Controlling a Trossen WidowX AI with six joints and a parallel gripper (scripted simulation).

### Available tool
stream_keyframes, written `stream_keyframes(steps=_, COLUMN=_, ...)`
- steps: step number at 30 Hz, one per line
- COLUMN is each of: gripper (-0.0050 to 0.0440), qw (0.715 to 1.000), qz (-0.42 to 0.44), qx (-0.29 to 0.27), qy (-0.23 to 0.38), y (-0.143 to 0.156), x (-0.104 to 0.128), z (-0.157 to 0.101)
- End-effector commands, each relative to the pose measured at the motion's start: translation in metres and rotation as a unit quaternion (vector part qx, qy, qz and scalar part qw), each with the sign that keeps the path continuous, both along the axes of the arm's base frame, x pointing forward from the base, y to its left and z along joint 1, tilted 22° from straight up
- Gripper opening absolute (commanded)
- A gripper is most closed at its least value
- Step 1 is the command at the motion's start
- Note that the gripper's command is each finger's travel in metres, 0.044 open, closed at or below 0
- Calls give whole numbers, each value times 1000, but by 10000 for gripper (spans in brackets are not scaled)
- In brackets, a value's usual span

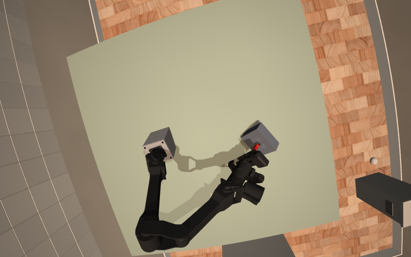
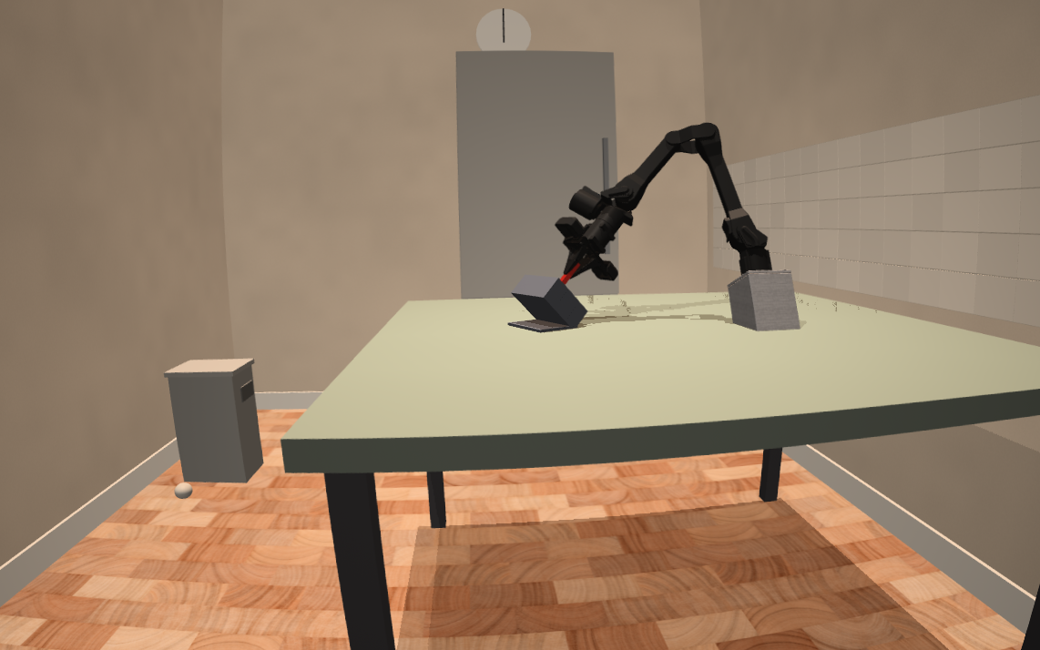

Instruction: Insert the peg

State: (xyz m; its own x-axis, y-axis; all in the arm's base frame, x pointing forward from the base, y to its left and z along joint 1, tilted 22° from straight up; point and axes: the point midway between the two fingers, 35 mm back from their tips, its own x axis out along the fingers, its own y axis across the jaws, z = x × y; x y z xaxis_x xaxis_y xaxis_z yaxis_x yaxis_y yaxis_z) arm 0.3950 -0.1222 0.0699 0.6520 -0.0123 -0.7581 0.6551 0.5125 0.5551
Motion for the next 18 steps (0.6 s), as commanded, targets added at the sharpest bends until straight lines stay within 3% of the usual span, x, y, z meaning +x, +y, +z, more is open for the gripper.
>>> stream_keyframes(steps=1, gripper=0, qw=1000, qz=-1, qx=-2, qy=-5, y=-1, x=3, z=4)
stream_keyframes(steps=18, gripper=0, qw=1000, qz=-1, qx=-2, qy=-5, y=-2, x=1, z=9)
